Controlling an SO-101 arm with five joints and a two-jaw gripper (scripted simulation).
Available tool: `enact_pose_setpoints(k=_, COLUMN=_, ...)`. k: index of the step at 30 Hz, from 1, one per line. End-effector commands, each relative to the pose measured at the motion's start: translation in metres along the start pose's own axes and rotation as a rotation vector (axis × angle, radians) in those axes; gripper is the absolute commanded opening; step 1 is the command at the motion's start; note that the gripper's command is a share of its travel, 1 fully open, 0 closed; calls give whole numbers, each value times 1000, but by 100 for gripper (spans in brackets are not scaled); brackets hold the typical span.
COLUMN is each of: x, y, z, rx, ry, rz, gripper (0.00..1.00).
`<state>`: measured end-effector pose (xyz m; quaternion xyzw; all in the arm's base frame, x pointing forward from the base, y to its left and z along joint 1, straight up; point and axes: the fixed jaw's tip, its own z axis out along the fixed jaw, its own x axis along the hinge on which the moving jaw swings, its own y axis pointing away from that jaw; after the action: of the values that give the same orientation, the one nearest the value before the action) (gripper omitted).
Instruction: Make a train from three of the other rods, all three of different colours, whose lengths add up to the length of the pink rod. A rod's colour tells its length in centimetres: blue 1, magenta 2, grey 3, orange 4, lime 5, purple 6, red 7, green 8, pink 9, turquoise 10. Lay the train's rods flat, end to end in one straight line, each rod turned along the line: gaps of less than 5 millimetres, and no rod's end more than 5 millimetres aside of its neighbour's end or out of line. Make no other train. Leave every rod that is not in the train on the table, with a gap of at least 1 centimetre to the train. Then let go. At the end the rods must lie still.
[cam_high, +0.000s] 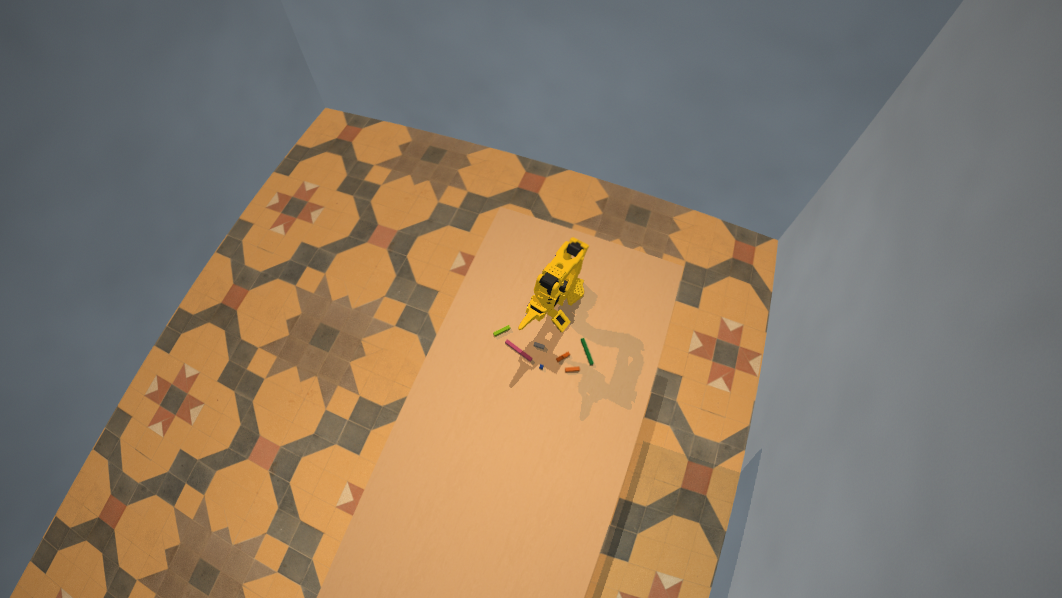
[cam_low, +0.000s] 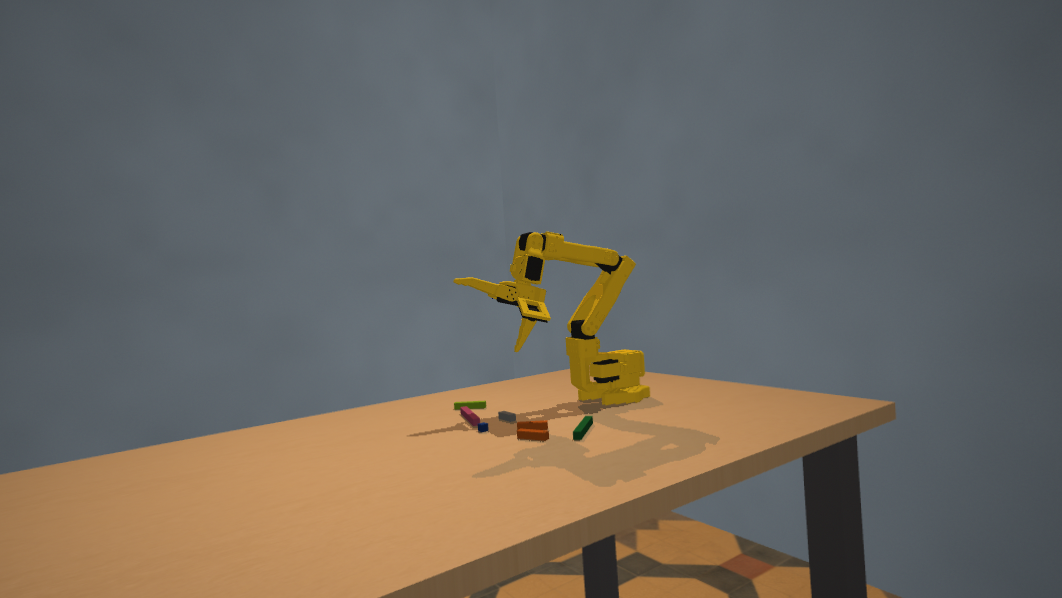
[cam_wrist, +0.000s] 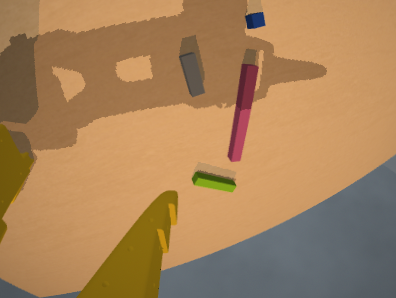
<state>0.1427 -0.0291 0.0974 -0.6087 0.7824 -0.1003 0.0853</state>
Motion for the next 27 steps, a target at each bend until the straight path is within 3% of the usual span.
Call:
enact_pose_setpoints(k=1, x=-1, y=-7, z=-7, rx=57, ry=-5, rz=-7, gripper=100)
enact_pose_setpoints(k=19, x=-3, y=-7, z=-7, rx=59, ry=-8, rz=-18, gripper=100)
enact_pose_setpoints(k=27, x=-29, y=-1, z=-10, rx=86, ry=-64, rz=-188, gripper=100)
